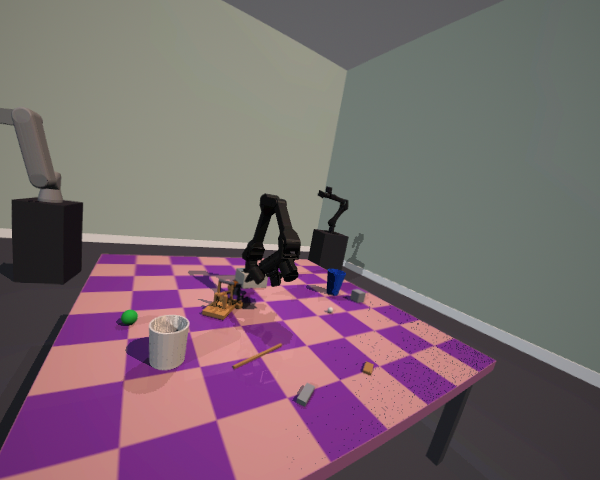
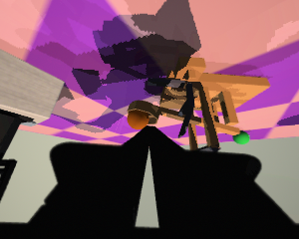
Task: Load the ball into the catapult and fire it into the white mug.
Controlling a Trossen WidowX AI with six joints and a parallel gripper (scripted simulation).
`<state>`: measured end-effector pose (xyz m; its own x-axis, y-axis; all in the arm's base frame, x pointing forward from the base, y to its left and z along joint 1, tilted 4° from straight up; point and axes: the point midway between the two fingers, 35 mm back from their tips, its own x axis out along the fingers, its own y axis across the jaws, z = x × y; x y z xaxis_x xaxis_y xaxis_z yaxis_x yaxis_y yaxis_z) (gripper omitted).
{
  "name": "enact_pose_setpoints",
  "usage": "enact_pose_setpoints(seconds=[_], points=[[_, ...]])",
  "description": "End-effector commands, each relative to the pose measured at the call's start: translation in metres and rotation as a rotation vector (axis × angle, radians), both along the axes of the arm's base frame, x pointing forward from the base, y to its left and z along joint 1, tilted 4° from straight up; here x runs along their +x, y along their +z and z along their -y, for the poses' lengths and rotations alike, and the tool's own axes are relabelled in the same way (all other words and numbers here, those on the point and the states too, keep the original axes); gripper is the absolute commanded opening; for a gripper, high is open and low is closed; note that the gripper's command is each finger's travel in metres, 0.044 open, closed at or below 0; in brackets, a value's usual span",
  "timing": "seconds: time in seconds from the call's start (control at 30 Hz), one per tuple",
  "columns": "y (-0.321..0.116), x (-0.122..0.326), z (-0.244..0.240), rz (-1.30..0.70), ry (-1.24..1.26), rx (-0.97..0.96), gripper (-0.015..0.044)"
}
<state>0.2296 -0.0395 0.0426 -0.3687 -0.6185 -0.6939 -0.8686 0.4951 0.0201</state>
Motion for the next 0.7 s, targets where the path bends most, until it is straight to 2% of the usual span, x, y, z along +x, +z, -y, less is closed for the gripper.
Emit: enact_pose_setpoints(seconds=[0.0, 0.67], points=[[-0.01, -0.003, 0.001, -0.02, 0.005, -0.005, 0.0], [-0.043, -0.005, 0.001, -0.021, 0.005, -0.005, 0.0]])
